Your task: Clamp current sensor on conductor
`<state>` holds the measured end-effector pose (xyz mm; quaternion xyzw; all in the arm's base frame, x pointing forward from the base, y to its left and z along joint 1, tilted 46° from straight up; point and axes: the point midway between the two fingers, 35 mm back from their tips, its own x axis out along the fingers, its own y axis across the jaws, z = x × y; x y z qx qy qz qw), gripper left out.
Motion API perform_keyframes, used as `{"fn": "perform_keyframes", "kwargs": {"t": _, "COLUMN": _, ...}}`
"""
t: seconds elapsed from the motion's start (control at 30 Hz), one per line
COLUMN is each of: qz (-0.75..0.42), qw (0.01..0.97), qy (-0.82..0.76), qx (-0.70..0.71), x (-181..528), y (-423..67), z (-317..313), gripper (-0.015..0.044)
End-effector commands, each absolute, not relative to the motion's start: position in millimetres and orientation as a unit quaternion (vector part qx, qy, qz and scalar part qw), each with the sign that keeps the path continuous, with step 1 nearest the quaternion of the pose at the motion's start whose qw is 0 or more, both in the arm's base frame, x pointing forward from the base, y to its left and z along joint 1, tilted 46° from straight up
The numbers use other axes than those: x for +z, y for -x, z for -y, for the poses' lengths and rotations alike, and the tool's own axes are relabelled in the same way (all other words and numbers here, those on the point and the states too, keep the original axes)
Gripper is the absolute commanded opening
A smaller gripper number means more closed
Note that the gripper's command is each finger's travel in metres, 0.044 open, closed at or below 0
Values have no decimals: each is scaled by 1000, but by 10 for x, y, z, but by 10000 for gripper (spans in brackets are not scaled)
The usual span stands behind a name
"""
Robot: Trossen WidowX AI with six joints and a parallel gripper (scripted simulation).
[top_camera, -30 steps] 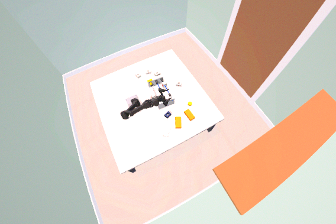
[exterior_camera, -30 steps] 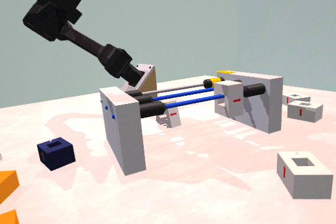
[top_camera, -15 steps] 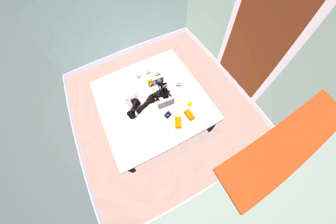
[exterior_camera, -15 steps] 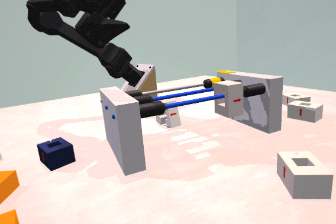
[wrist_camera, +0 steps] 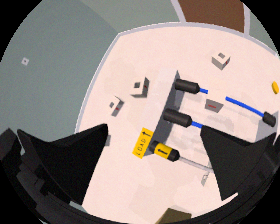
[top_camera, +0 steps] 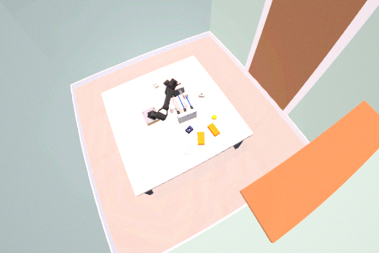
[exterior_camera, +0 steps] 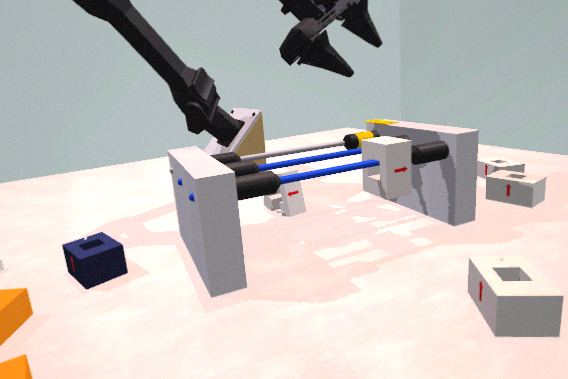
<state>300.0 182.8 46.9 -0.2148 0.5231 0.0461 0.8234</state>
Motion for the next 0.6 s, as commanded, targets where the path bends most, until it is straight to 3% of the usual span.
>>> {"fn": "perform_keyframes", "kwargs": {"t": 0.0, "qz": -563, "qw": 741, "qy": 366, "qx": 17, "x": 59, "y": -2592, "z": -1976, "gripper": 440}}
{"fn": "perform_keyframes", "kwargs": {"t": 0.13, "qz": -562, "qw": 692, "qy": 453, "qx": 5, "x": -92, "y": -2391, "z": -2036, "gripper": 440}}
{"fn": "perform_keyframes", "kwargs": {"t": 0.57, "qz": -562, "qw": 692, "qy": 453, "qx": 5, "x": -92, "y": -2391, "z": -2036, "gripper": 440}}
